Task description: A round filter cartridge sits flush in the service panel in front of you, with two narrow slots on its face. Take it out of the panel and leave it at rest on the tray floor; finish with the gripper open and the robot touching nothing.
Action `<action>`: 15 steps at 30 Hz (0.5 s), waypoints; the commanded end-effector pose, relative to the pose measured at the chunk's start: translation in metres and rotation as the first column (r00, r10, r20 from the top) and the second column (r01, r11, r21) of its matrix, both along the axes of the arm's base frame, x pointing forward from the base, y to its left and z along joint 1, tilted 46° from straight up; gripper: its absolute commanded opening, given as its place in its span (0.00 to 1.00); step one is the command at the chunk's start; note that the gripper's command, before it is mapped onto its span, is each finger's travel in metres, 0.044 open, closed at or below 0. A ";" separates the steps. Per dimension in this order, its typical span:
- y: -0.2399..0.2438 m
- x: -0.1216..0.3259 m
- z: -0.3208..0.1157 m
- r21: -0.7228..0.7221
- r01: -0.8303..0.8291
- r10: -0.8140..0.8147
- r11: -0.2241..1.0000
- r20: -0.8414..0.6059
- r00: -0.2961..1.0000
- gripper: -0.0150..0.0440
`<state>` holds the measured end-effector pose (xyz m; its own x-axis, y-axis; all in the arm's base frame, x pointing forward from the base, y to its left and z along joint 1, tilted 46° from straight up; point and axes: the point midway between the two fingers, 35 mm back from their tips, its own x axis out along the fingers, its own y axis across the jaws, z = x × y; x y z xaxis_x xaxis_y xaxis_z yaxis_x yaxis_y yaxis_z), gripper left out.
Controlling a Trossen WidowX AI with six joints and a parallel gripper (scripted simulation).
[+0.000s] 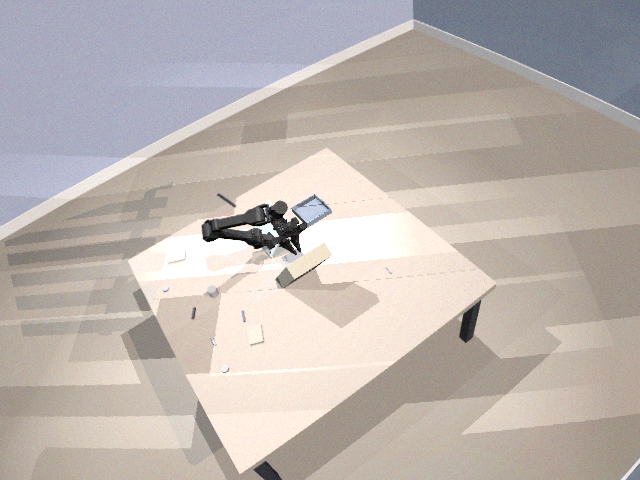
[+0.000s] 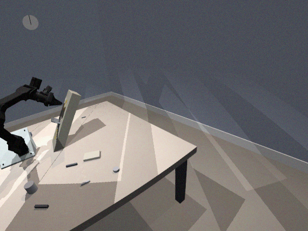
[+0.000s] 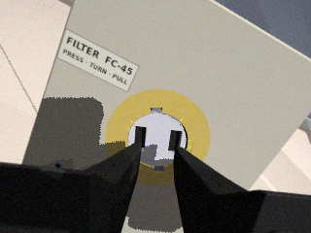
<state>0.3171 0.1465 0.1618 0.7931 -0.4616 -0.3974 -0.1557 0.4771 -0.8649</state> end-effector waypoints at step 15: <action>-0.012 0.011 -0.009 -0.012 -0.003 0.003 1.000 -0.003 1.000 0.43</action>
